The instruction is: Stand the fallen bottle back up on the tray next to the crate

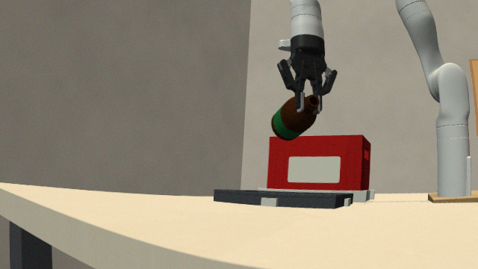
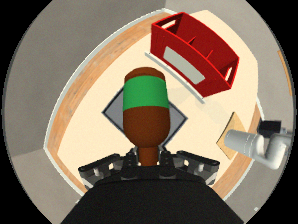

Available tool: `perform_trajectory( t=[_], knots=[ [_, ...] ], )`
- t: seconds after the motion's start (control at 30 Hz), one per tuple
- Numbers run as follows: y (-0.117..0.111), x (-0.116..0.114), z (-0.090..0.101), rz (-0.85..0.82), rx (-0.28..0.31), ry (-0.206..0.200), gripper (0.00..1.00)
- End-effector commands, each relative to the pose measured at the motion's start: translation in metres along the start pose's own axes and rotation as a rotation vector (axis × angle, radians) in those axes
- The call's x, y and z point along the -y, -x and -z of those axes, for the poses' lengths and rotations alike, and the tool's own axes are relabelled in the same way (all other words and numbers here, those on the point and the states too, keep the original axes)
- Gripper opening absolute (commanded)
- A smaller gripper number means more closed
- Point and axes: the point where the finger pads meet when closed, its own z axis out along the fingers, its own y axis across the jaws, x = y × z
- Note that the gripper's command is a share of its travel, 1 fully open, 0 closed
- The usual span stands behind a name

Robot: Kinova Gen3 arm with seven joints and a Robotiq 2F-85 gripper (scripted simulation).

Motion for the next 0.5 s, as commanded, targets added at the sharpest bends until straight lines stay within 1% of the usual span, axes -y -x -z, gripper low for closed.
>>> perform_trajectory(
  t=[0.0, 0.47],
  knots=[
    [0.0003, 0.0005, 0.0006, -0.020, -0.001, -0.002, 0.00],
    [0.0003, 0.0005, 0.0006, -0.195, -0.001, -0.002, 0.00]
  ],
)
